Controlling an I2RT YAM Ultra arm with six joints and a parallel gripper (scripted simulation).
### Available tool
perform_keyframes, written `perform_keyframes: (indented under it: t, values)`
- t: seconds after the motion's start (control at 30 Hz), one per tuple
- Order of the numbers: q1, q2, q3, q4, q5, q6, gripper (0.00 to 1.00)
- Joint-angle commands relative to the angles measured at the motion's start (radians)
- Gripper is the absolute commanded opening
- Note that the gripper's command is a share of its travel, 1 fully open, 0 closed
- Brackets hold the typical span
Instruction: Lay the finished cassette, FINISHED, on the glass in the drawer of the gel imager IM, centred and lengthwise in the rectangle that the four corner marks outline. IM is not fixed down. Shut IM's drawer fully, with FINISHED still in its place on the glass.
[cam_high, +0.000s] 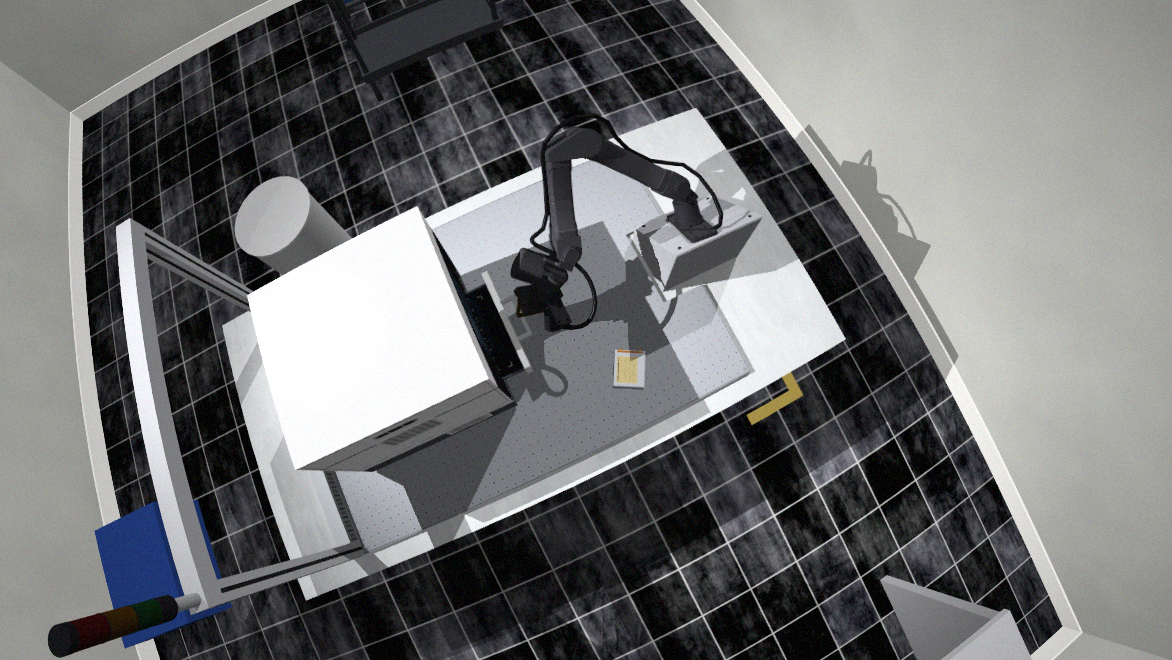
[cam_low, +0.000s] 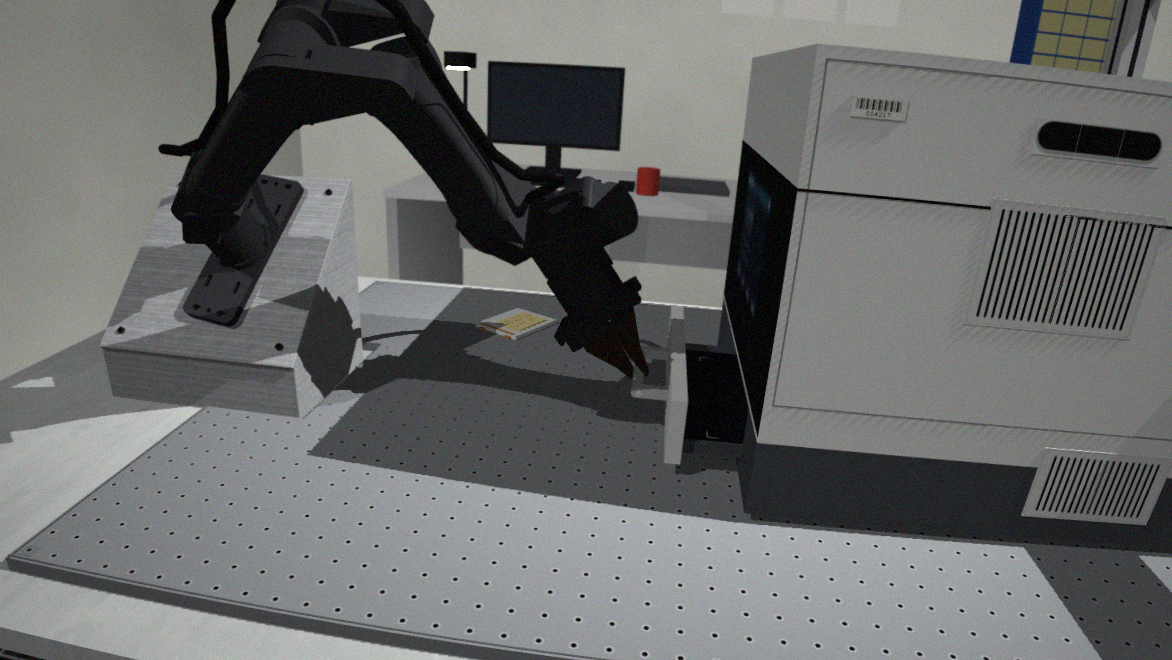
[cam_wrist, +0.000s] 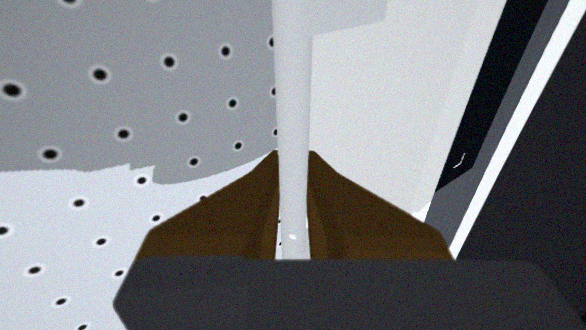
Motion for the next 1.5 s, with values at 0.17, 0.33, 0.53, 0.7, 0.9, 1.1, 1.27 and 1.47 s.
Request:
perform_keyframes:
  t: [0.17, 0.33, 0.53, 0.7, 0.9, 1.1, 1.27, 1.47]
  values:
    - [0.021, -0.007, -0.022, -0.04, 0.015, 0.019, 0.0]
    - [0.021, -0.007, -0.022, -0.04, 0.015, 0.019, 0.0]
    - [0.027, -0.029, 0.039, -0.096, 0.032, 0.043, 0.0]
    - [0.042, -0.038, 0.099, -0.276, 0.081, 0.12, 0.0]
    - [0.042, -0.046, 0.045, -0.296, 0.084, 0.138, 0.0]
    - [0.044, -0.058, 0.02, -0.291, 0.084, 0.144, 0.0]
    - [0.046, -0.072, -0.01, -0.277, 0.085, 0.148, 0.0]
    - [0.047, -0.088, -0.048, -0.259, 0.086, 0.151, 0.0]
